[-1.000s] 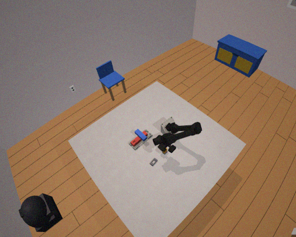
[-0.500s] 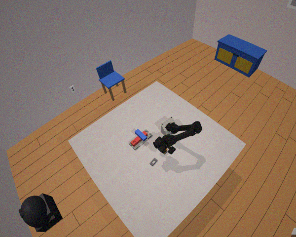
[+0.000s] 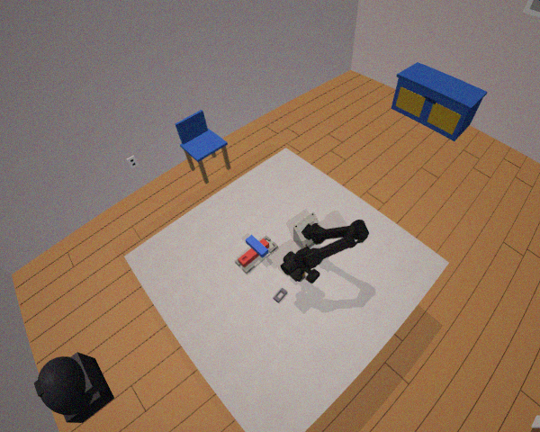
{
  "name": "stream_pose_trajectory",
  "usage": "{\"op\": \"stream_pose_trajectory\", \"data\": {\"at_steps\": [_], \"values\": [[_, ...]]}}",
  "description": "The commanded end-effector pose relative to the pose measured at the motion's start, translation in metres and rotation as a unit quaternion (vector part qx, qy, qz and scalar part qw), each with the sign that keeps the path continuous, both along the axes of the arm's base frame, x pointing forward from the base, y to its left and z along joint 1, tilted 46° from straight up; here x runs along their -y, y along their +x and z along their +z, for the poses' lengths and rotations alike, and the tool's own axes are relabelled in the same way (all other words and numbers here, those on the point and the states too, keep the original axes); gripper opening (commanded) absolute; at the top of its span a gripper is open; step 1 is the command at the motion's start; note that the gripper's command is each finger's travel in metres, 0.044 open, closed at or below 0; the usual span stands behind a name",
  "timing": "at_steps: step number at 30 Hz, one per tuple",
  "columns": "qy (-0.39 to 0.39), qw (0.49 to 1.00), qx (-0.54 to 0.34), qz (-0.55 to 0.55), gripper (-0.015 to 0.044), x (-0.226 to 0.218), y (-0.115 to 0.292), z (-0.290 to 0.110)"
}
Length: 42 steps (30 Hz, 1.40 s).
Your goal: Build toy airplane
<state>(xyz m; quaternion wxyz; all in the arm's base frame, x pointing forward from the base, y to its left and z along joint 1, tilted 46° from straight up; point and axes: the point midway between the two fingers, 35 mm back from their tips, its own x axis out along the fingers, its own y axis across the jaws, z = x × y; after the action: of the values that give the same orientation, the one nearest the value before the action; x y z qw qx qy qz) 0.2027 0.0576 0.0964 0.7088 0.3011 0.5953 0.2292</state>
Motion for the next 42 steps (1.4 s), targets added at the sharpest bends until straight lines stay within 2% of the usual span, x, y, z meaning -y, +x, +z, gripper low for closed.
{"op": "stream_pose_trajectory", "data": {"at_steps": [1, 10, 25, 32, 42], "values": [[0.003, 1.000, 0.000, -0.001, 0.0440, -0.0052, 0.0008, -0.0042], [0.005, 1.000, 0.001, -0.001, 0.0440, -0.0141, 0.0019, -0.0115], [0.005, 1.000, 0.001, -0.001, 0.0046, -0.0141, 0.0019, -0.0115], [0.005, 1.000, 0.001, -0.001, 0.0000, -0.0141, 0.0019, -0.0115], [-0.003, 0.999, 0.037, 0.029, 0.0000, -0.0070, -0.0004, -0.0048]]}}
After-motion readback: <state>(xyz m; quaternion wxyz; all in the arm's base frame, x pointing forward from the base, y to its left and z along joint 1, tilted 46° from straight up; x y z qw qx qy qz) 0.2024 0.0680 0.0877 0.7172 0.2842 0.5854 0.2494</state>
